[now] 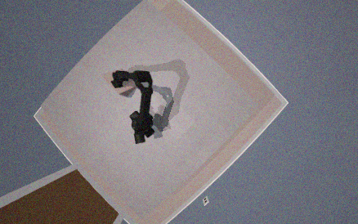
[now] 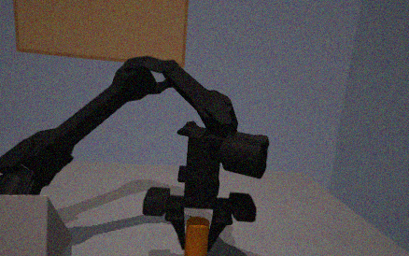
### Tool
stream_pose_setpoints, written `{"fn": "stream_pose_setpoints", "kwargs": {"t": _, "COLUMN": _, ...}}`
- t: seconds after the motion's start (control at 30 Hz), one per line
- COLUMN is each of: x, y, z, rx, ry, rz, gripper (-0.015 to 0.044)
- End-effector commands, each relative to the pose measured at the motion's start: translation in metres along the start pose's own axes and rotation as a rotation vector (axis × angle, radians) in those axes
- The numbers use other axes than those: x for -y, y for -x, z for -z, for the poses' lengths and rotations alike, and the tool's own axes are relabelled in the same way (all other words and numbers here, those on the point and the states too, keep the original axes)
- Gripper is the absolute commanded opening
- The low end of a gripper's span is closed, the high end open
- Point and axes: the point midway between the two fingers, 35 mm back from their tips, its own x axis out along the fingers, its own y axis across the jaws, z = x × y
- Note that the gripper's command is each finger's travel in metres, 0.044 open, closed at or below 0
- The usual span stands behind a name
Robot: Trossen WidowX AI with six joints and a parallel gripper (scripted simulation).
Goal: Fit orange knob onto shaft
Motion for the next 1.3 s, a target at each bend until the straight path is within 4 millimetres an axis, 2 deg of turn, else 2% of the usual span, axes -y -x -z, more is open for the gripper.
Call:
{"fn": "stream_pose_setpoints", "kwargs": {"t": 0.0, "x": -0.0003, "y": 0.0004, "z": 0.0015, "rx": -0.002, "ry": 0.007, "rz": 0.003, "gripper": 0.0}}
{"fn": "stream_pose_setpoints", "kwargs": {"t": 0.6, "x": -0.0002, "y": -0.0035, "z": -0.0004, "rx": -0.002, "ry": 0.007, "rz": 0.003, "gripper": 0.0}}
{"fn": "stream_pose_setpoints", "kwargs": {"t": 0.97, "x": 0.0022, "y": 0.0029, "z": 0.0018, "rx": -0.002, "ry": 0.059, "rz": 0.003, "gripper": 0.0}}
{"fn": "stream_pose_setpoints", "kwargs": {"t": 1.27, "x": 0.0008, "y": -0.0026, "z": 0.0018, "rx": -0.002, "ry": 0.059, "rz": 0.003, "gripper": 0.0}}
